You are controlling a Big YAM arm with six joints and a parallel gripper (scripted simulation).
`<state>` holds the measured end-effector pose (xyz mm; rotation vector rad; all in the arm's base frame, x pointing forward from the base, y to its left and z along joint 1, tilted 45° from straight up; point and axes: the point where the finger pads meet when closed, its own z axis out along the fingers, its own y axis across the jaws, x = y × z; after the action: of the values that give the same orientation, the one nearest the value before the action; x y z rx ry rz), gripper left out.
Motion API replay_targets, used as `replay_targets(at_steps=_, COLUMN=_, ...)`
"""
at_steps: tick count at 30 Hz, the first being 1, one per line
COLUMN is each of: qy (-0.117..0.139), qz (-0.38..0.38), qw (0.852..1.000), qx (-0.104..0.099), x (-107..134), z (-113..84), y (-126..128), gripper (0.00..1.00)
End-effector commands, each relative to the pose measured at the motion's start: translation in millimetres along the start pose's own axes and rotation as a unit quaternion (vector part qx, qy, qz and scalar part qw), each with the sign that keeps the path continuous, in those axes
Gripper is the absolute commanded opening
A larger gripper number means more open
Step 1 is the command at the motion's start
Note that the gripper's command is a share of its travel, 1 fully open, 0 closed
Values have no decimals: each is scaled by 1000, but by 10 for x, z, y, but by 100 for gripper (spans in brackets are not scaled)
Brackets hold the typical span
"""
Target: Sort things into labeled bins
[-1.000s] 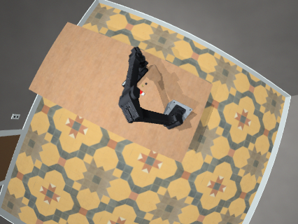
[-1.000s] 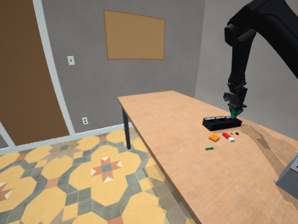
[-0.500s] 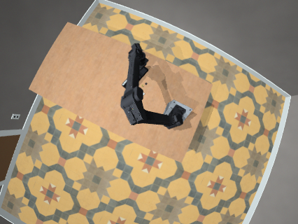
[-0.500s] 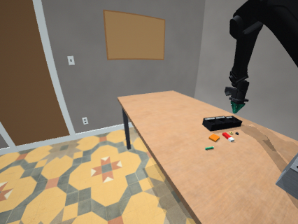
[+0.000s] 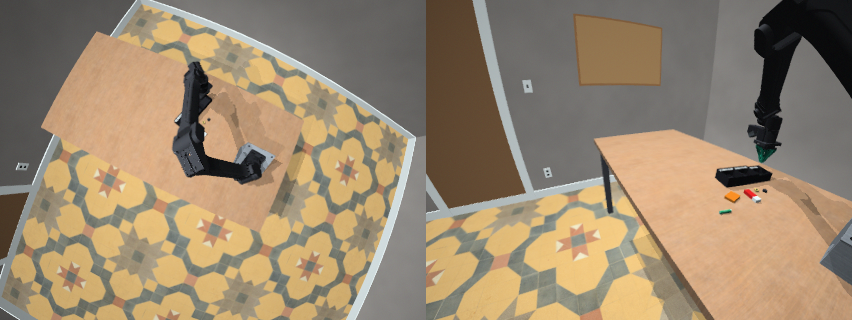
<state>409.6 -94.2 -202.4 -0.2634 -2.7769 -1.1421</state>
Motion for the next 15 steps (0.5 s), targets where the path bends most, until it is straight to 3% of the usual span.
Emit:
replay_targets(at_steps=1, qy=-18, qz=-9, qw=1000, qx=6, x=-136, z=-130, y=-3, gripper=9)
replay_targets(at_steps=13, qy=-12, qz=-13, qw=1000, qx=7, x=-84, z=-85, y=110, gripper=9)
replay_targets(at_steps=14, qy=-18, qz=-9, qw=1000, qx=6, x=-126, z=-120, y=5, gripper=9)
replay_targets(at_steps=15, qy=-12, qz=-13, qw=1000, qx=7, x=-86, z=-83, y=110, gripper=9)
